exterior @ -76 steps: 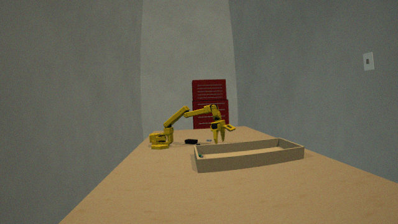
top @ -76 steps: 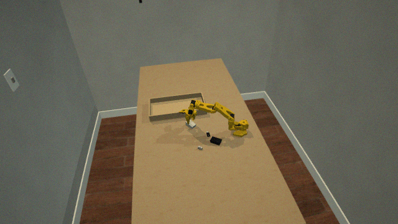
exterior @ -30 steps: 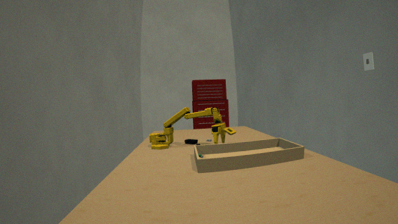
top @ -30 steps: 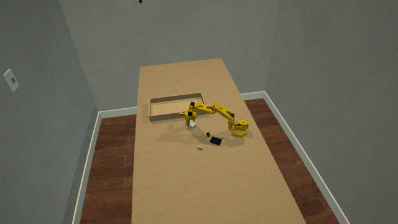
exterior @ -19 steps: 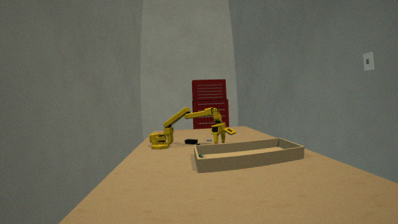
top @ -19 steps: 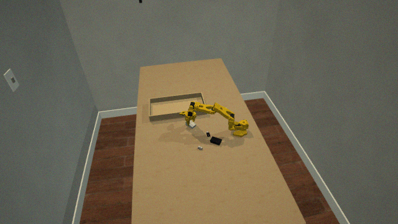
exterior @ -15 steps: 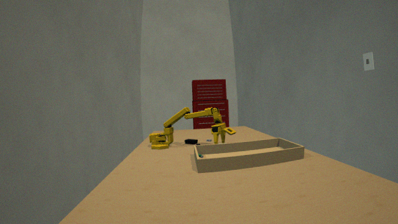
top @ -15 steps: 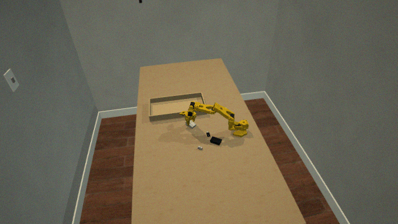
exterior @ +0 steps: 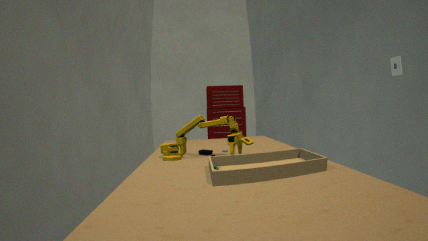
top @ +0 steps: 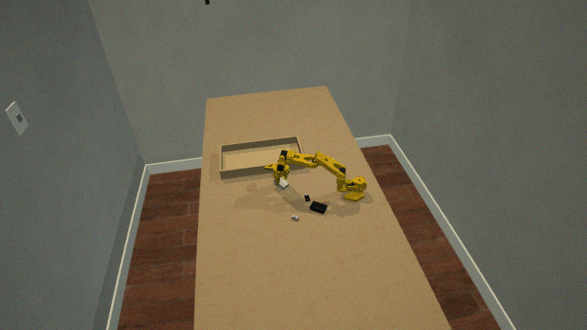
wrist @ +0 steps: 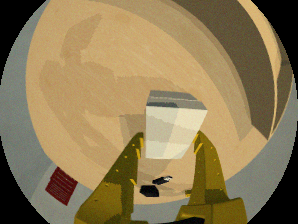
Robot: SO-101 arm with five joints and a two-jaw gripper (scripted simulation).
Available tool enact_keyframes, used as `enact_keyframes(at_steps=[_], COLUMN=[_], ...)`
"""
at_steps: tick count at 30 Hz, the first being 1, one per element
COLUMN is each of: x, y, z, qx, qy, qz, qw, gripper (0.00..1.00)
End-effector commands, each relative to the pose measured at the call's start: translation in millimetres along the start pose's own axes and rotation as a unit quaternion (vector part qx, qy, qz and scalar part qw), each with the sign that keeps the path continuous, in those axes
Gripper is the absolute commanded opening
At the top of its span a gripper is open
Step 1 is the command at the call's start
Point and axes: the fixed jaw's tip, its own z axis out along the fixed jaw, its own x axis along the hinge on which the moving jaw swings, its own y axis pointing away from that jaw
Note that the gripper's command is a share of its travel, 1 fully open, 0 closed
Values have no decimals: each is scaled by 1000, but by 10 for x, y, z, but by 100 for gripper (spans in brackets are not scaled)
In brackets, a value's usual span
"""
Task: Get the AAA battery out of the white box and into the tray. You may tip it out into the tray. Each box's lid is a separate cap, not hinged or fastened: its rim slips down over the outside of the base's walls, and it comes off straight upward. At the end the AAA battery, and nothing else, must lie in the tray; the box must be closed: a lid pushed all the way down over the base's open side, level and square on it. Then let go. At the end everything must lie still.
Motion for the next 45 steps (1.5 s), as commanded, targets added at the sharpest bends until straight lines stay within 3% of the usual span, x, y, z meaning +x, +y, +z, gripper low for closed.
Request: enact_keyframes(at_steps=[1, 17, 45], x=[-89, -89, -90], y=[58, 58, 59], z=[-112, -112, -118], qx=[-18, -18, -18], qy=[-30, -30, -30], qz=[5, 5, 5], qw=[999, 999, 999], gripper=[25, 21, 20])
